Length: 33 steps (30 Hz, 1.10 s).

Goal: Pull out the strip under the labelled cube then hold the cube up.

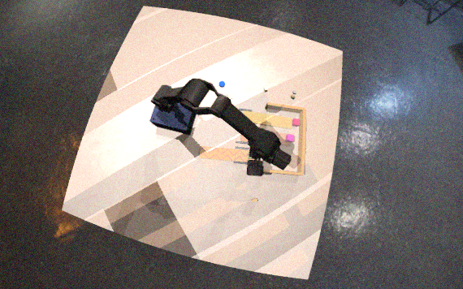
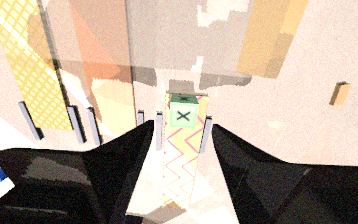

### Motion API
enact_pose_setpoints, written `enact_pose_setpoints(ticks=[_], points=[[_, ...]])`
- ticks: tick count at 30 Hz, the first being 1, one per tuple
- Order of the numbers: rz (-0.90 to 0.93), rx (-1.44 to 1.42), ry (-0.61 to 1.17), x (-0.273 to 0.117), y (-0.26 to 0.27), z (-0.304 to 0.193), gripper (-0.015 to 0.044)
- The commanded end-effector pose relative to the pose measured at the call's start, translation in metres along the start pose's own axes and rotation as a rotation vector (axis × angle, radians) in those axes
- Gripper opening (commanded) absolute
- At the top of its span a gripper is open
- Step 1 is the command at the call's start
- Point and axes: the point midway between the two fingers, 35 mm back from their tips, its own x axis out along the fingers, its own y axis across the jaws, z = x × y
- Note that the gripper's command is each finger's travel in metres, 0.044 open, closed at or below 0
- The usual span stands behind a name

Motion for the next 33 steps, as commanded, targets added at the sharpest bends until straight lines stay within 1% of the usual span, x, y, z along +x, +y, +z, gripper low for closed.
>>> enact_pose_setpoints(ticks=[1,24,31,33], points=[[-0.003,0.006,0.005,0.008,-0.001,0.000,0.0250],[-0.003,0.006,0.005,0.045,-0.001,0.000,0.0250],[-0.003,0.006,0.005,0.046,-0.001,0.000,0.0250],[0.000,0.000,-0.001,0.044,-0.001,0.001,0.0198]])
